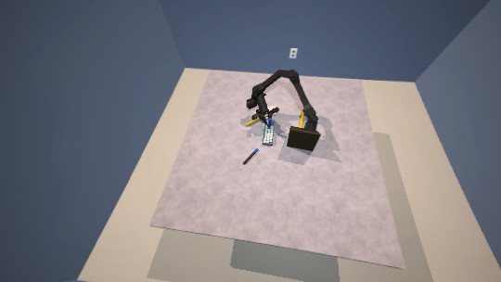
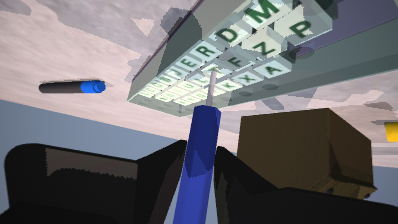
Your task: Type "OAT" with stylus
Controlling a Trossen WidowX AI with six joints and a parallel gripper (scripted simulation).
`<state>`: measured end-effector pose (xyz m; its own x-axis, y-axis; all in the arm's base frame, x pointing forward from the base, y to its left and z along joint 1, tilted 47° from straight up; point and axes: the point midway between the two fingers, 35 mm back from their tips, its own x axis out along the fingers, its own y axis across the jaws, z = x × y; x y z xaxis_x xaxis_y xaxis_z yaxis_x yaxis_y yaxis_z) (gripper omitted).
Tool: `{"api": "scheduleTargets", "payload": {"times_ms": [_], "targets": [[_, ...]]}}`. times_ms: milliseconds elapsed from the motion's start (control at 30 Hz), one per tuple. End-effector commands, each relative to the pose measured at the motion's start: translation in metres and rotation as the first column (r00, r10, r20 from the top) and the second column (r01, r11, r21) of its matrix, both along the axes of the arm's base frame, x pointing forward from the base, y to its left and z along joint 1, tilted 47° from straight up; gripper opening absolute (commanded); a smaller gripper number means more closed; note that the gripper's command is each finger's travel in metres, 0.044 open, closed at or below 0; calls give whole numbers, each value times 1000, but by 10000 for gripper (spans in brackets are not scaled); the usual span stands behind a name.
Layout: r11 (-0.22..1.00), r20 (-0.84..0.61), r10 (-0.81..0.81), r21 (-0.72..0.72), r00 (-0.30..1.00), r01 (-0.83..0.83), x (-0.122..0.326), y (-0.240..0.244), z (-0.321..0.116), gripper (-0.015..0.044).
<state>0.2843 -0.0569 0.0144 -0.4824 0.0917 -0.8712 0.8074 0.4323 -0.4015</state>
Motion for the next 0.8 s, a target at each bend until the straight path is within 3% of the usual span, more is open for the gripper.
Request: {"api": "scheduleTargets", "payload": {"times_ms": [0, 767], "targets": [[1000, 0, 6, -1, 1000, -6, 0, -2, -2, 81], [1000, 0, 6, 1, 1000, -6, -2, 26, 24, 81]]}}
